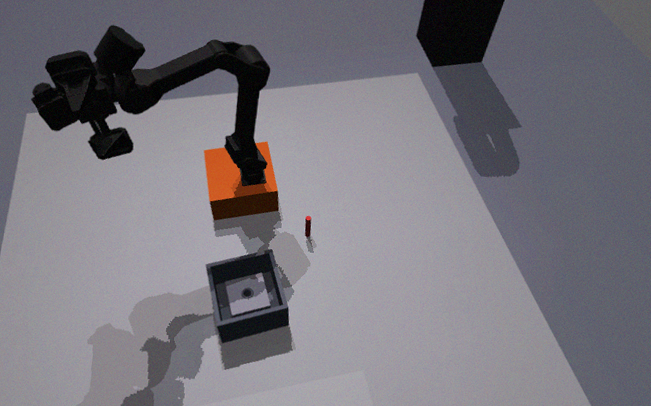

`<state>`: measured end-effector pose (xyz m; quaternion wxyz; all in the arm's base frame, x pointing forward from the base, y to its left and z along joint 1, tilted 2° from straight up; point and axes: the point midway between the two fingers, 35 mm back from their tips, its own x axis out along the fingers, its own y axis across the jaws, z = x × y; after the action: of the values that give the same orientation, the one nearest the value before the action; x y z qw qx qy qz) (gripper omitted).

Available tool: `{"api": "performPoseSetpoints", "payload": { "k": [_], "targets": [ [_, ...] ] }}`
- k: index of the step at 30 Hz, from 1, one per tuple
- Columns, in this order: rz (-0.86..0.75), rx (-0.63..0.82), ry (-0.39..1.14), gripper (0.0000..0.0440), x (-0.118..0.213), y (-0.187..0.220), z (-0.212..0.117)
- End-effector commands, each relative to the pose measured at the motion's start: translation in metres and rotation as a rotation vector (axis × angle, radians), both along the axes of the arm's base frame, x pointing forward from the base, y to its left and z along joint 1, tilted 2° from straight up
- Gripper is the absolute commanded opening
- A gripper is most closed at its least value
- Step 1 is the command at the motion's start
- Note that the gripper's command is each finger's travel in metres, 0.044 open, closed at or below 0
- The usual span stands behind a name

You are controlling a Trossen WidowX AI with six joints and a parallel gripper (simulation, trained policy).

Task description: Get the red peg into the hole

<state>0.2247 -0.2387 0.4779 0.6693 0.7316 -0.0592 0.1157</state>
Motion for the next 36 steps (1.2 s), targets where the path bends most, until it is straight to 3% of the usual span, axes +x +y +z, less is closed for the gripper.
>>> {"api": "performPoseSetpoints", "payload": {
  "k": [1, 3, 19, 27, 36],
  "targets": [
    [0.002, -0.001, -0.002, 0.0417, 0.001, 0.001, 0.001],
    [0.010, 0.007, -0.007, 0.0440, 0.005, 0.004, 0.003],
    [0.085, 0.171, -0.009, 0.0440, 0.085, 0.067, -0.005],
    [0.104, 0.257, 0.135, 0.0440, 0.123, 0.115, -0.044],
    [0.130, 0.299, 0.406, 0.0440, 0.146, 0.181, -0.111]
  ]
}}
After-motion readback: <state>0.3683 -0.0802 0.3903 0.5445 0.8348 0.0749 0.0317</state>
